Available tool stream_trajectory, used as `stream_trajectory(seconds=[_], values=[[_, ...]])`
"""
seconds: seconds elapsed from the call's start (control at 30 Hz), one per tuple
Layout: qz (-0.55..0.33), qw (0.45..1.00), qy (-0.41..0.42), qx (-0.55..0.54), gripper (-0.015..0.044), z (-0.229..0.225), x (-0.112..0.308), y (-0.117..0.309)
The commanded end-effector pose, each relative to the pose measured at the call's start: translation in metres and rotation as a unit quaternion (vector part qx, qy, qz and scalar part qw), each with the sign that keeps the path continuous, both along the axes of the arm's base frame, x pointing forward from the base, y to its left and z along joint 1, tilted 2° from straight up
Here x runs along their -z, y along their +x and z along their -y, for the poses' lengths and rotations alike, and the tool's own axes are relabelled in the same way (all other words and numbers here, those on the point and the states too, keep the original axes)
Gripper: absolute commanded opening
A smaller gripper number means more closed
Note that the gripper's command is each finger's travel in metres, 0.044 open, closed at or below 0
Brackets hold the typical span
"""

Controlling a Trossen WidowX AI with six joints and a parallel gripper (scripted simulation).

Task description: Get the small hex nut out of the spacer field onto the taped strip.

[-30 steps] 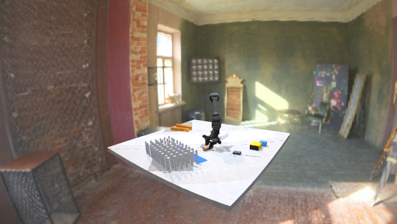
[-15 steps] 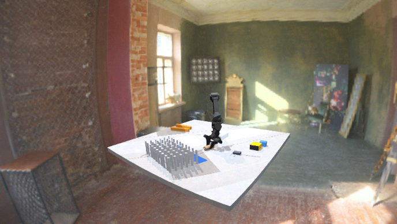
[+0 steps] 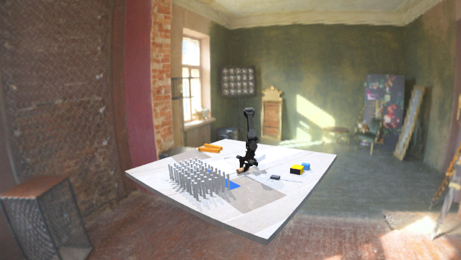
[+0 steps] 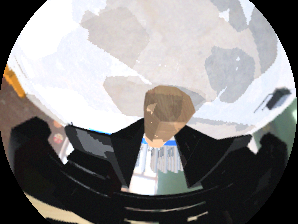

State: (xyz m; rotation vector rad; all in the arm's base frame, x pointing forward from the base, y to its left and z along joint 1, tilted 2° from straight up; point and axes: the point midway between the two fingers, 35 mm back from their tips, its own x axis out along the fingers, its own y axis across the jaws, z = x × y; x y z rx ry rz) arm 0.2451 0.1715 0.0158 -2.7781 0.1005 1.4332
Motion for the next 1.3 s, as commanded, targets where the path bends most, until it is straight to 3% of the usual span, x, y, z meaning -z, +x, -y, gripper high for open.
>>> stream_trajectory(seconds=[0.0, 0.43, 0.9, 1.27], values=[[0.008, 1.0, 0.007, 0.002, 0.0, -0.004, -0.009, 0.004], [0.008, 1.0, 0.007, 0.001, 0.0, -0.005, -0.017, 0.005], [0.006, 1.0, 0.007, 0.002, 0.0, -0.004, -0.024, -0.038], [0.007, 1.0, 0.008, 0.002, 0.0, -0.014, -0.073, -0.032]])
